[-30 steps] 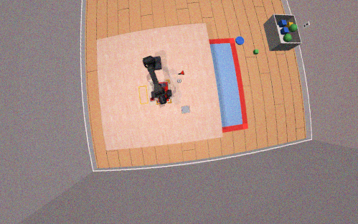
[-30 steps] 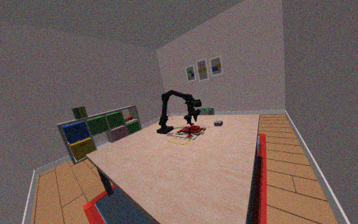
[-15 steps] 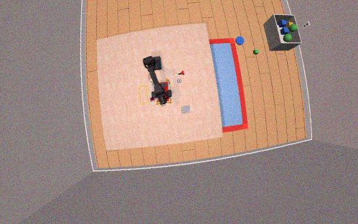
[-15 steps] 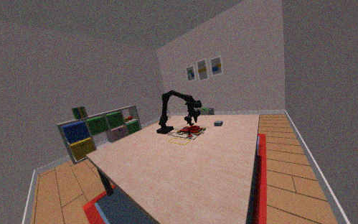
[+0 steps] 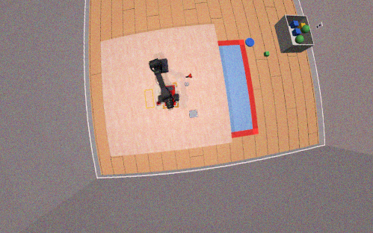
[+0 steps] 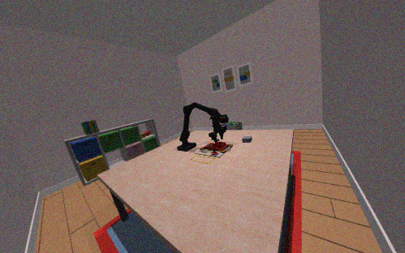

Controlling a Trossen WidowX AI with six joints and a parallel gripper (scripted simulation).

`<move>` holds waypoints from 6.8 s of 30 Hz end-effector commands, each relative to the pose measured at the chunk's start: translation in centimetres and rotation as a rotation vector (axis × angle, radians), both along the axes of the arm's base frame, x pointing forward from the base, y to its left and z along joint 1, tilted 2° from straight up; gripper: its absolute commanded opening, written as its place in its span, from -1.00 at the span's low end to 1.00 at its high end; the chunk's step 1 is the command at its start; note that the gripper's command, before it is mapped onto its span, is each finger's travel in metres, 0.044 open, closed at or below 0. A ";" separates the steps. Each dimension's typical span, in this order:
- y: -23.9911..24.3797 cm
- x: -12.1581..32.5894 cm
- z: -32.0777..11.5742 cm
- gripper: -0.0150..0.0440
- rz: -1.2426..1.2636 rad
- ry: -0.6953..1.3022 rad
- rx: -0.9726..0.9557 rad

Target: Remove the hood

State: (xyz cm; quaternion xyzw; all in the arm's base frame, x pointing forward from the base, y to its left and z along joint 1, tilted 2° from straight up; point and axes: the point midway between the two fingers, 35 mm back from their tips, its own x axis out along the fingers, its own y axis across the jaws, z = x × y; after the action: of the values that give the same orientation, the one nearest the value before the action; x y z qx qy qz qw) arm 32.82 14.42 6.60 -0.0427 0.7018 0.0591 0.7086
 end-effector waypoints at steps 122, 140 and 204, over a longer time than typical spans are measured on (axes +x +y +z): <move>0.0 -0.1 -1.0 -0.49 0.000 0.004 -0.001; -0.1 -0.1 1.6 -0.49 0.000 0.004 0.000; -18.9 0.8 3.7 -0.49 -0.015 0.003 -0.025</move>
State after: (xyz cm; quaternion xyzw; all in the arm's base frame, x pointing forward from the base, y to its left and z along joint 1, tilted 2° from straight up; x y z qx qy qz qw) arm 34.15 -3.17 10.49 -0.0436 0.6993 0.0432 0.7122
